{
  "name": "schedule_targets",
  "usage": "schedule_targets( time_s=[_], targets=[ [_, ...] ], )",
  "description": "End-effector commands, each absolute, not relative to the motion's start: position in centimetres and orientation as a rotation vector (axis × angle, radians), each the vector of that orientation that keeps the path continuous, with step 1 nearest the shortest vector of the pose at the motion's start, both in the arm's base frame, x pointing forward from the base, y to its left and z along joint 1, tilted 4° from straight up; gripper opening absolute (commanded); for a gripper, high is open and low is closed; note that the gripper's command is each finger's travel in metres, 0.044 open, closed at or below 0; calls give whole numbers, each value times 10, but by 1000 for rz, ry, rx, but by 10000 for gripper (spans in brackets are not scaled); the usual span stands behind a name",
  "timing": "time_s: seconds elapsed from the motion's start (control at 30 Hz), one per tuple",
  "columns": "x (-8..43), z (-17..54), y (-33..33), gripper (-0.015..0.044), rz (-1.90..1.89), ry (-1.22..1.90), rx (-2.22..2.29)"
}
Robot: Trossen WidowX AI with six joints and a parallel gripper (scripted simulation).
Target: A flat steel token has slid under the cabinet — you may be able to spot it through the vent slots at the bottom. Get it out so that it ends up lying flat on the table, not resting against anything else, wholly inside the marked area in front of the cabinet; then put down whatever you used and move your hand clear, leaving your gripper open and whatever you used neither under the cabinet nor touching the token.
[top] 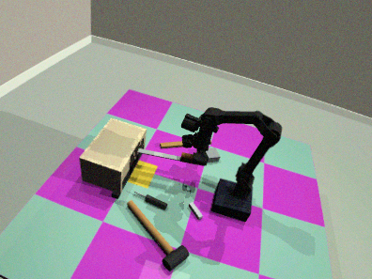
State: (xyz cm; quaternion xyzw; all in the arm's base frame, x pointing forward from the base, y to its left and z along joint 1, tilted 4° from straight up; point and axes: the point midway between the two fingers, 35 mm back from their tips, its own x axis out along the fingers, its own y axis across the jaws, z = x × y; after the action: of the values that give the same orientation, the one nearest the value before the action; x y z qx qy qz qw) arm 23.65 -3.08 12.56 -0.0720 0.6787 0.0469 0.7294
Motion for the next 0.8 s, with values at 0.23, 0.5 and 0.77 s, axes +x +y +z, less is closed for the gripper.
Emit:
schedule_targets(
  time_s=[0.23,0.5,0.77],
  targets=[
    [239,116,-44,0,112,1482,-171],
    [239,109,-53,0,114,1483,-174],
    [239,101,-62,0,115,1483,-176]
  ],
)
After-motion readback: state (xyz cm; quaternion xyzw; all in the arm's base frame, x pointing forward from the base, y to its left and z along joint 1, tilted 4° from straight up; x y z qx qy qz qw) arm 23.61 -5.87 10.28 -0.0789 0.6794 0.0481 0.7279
